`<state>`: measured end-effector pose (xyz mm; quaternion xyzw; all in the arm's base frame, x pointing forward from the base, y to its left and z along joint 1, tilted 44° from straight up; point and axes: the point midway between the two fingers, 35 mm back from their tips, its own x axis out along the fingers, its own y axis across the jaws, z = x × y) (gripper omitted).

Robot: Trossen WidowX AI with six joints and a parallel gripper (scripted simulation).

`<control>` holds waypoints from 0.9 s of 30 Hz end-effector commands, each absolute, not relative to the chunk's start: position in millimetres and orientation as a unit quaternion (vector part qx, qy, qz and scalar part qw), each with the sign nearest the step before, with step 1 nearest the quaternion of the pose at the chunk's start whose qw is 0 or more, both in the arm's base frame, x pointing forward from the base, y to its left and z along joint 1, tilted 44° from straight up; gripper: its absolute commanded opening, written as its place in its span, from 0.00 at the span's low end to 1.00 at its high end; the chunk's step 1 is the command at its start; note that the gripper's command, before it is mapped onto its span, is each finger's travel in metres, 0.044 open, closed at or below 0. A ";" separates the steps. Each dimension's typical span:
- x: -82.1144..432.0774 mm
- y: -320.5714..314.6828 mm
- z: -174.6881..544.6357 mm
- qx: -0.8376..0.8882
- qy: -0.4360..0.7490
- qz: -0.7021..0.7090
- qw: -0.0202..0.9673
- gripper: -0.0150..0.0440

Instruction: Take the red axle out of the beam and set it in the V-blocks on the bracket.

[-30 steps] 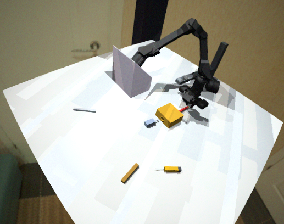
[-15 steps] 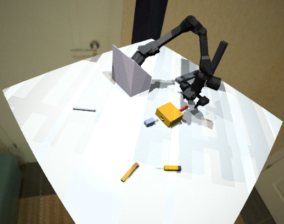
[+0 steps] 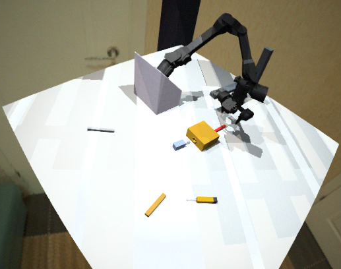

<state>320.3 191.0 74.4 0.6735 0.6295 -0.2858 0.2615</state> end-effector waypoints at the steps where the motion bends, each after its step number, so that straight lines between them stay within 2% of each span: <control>1: 320.0 176.1 68.7 0.673 0.630 -0.284 0.262 1.00; 5: 317.0 147.8 47.4 0.673 0.631 -0.284 0.263 1.00; 27: 319.8 166.3 28.1 0.673 0.631 -0.284 0.263 1.00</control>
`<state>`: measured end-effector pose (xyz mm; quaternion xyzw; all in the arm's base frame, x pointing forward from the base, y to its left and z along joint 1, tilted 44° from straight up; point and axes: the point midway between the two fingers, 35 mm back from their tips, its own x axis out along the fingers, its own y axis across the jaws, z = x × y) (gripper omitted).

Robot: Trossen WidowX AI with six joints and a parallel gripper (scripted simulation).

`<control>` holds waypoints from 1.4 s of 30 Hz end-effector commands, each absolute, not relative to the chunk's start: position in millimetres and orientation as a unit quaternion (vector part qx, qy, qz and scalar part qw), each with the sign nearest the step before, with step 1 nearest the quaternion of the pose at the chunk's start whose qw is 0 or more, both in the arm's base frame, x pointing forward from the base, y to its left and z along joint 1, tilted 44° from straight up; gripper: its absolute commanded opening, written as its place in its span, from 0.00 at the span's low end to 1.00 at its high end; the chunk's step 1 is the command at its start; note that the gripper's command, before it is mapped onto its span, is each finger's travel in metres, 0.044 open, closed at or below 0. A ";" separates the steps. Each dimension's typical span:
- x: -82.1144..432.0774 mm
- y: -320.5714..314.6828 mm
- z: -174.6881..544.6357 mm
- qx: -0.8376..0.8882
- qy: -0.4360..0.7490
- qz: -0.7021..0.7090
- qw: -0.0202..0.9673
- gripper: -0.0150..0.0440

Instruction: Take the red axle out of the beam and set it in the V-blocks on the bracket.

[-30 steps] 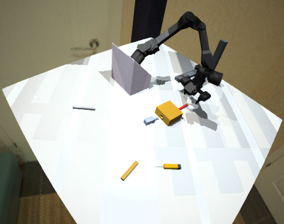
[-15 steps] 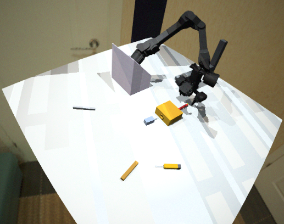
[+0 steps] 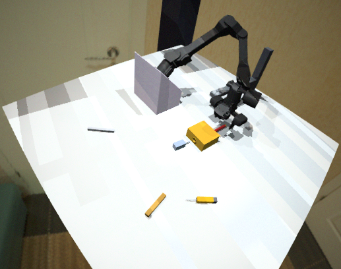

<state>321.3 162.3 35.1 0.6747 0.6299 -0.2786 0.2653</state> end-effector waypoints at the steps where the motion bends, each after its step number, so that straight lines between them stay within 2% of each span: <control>1: 319.9 167.4 26.9 0.673 0.631 -0.284 0.263 1.00; 34: 319.4 194.6 0.3 0.673 0.631 -0.283 0.262 1.00; 42: 319.6 194.7 2.2 0.673 0.633 -0.280 0.262 0.64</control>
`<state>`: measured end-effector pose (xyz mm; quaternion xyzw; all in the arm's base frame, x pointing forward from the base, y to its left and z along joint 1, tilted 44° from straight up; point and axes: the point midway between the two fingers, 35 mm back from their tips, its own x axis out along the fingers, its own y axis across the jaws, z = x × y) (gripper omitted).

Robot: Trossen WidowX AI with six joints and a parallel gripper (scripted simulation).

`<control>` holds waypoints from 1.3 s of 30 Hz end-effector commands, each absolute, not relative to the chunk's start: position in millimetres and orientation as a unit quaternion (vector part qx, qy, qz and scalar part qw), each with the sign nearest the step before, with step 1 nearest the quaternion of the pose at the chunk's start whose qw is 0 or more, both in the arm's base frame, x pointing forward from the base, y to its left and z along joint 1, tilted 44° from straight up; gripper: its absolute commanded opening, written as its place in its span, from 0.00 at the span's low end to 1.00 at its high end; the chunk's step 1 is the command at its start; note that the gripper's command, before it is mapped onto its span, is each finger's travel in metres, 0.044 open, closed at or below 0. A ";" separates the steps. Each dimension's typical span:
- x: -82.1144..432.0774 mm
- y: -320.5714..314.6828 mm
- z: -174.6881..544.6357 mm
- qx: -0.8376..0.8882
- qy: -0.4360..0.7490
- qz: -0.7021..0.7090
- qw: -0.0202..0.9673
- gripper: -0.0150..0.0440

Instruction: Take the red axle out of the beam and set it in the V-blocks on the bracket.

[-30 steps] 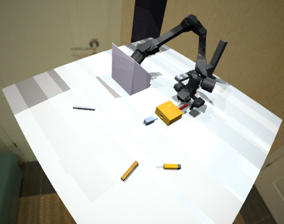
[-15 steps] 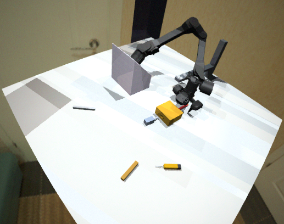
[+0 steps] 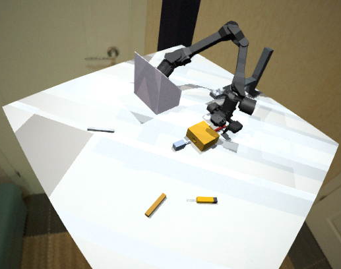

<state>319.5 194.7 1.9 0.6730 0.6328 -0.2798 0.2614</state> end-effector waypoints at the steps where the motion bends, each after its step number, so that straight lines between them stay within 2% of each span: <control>1: 319.6 194.7 2.2 0.673 0.633 -0.280 0.262 0.60; 8: 319.6 194.7 2.2 0.673 0.633 -0.280 0.262 0.29; 11: 319.6 194.7 2.2 0.673 0.633 -0.280 0.262 0.25; 19: 321.7 186.8 9.0 0.673 0.632 -0.281 0.263 0.25; 39: 325.0 90.8 90.3 0.674 0.628 -0.288 0.260 0.25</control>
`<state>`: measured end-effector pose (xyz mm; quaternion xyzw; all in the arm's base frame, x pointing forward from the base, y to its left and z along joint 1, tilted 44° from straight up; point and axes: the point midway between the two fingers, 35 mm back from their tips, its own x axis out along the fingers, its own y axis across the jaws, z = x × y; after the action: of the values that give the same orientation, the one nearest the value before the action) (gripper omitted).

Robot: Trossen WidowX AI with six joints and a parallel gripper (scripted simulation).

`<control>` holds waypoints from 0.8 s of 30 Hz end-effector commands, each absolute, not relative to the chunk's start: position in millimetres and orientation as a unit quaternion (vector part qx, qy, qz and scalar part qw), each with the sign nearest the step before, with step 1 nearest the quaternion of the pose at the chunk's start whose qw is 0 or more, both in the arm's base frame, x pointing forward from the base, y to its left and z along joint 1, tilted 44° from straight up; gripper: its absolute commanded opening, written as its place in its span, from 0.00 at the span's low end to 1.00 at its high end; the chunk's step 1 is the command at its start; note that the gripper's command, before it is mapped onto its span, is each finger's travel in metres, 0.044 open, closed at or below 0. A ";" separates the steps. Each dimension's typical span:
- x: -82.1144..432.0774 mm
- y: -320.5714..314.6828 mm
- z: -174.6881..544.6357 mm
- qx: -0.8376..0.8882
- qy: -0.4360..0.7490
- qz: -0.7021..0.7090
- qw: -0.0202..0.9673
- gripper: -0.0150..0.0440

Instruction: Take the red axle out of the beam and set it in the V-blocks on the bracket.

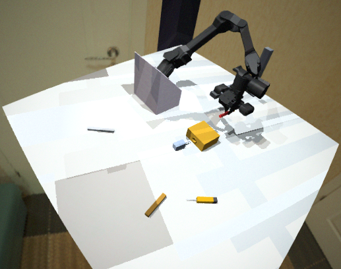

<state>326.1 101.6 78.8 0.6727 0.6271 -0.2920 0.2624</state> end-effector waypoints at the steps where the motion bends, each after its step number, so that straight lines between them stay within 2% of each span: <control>1: 325.3 89.9 90.4 0.674 0.628 -0.289 0.260 0.25; 8: 318.9 97.1 96.9 0.674 0.627 -0.291 0.260 0.25; 24: 265.0 141.2 135.9 0.670 0.628 -0.294 0.266 0.25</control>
<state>277.3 134.1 130.1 0.6708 0.6286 -0.2917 0.2641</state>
